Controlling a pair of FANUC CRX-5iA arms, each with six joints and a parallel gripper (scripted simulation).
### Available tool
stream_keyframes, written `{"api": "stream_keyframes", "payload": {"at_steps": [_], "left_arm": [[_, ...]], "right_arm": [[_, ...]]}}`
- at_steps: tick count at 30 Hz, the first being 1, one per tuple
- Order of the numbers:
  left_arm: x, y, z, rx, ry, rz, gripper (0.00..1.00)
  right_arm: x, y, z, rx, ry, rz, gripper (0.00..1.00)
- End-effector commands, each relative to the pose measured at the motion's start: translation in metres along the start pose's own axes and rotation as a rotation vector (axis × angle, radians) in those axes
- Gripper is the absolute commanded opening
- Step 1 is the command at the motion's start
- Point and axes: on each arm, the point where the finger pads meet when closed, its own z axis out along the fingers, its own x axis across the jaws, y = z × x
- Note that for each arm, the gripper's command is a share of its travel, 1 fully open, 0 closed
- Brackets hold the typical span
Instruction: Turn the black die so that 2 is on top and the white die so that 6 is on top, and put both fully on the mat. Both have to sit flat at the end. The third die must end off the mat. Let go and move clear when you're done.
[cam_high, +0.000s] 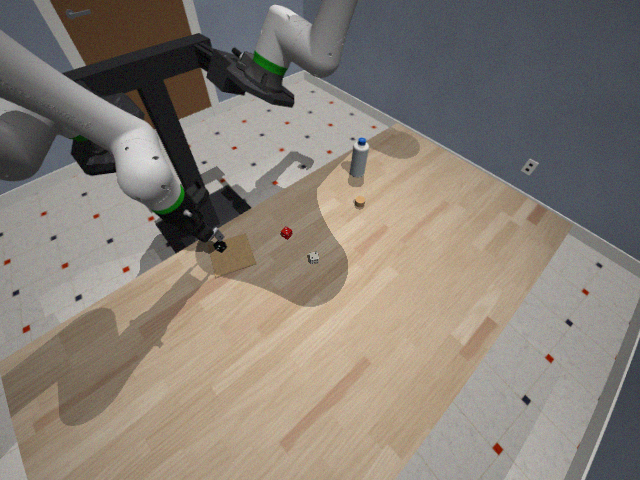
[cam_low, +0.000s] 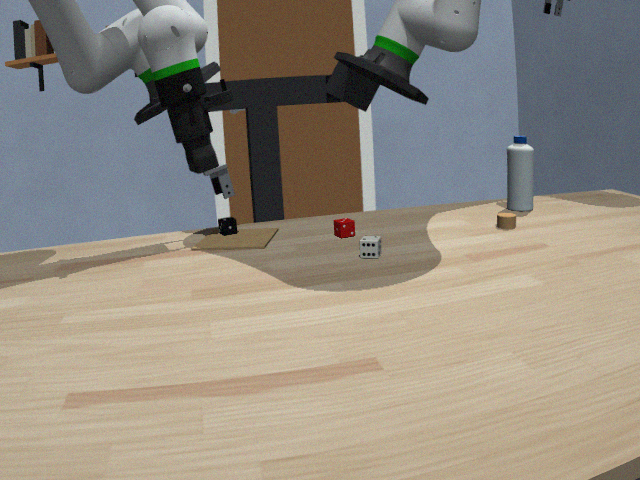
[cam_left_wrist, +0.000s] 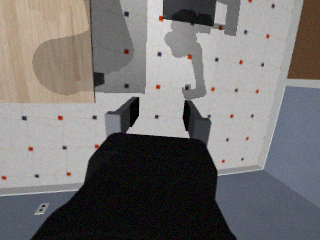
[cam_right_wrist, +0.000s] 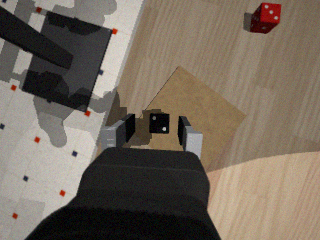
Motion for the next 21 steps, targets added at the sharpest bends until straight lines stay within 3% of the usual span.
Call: {"api": "stream_keyframes", "payload": {"at_steps": [1,4,6,21], "left_arm": [[0.0000,0.0002,-0.0009,-0.002,0.000,0.000,1.00],[0.0000,0.0002,-0.0009,-0.002,0.000,0.000,1.00],[0.0000,0.0002,-0.0009,-0.002,0.000,0.000,1.00],[0.0000,0.0002,-0.0009,-0.002,0.000,0.000,1.00]], "right_arm": [[0.0006,-0.0022,-0.0002,-0.099,0.017,-0.001,1.00],[0.0004,-0.0034,0.0001,-0.199,0.016,0.000,1.00],[0.0008,-0.0036,-0.0002,-0.221,0.018,0.000,1.00],[0.0008,-0.0036,-0.0002,-0.222,0.018,0.000,1.00]]}}
